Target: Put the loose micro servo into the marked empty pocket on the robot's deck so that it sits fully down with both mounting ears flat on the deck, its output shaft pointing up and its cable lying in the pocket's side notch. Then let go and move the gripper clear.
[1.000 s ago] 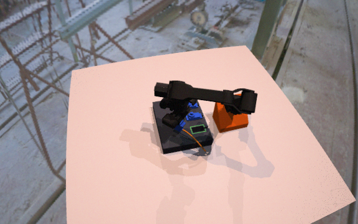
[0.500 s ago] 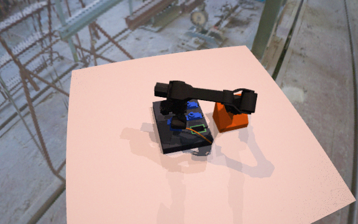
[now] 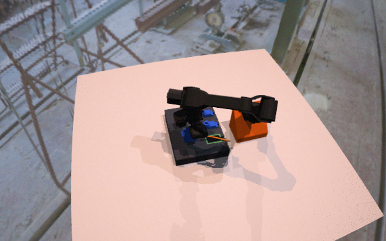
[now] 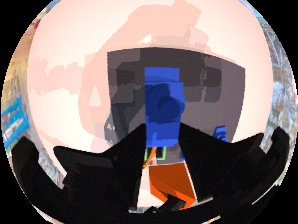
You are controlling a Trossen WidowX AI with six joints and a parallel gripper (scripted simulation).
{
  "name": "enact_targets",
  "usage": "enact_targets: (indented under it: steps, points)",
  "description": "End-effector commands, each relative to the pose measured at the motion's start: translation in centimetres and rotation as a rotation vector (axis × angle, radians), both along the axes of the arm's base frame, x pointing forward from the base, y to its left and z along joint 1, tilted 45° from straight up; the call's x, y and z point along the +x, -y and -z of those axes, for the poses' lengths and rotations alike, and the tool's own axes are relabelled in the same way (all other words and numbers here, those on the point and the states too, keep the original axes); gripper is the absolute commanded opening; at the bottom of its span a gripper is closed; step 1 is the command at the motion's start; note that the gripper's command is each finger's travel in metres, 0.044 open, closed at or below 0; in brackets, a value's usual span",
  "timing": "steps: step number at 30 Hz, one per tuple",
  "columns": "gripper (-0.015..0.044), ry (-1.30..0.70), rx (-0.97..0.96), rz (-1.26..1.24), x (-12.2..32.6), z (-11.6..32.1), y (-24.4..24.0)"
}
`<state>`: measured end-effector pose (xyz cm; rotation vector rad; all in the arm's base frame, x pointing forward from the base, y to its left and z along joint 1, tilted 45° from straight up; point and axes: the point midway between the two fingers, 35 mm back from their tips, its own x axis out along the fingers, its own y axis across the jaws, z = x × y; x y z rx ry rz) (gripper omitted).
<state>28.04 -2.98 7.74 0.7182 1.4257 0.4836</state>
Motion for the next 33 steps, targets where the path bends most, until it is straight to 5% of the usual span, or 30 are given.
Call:
enact_targets:
  steps: [1, 22, 33]
  points:
    - [0.0000, 0.009, 0.000, -0.006, -0.8, -0.1, -0.1]
    - [0.0000, 0.003, 0.001, -0.006, -10.4, 0.0, -1.5]
    - [0.0000, 0.003, 0.001, -0.006, -10.5, 0.6, -2.1]
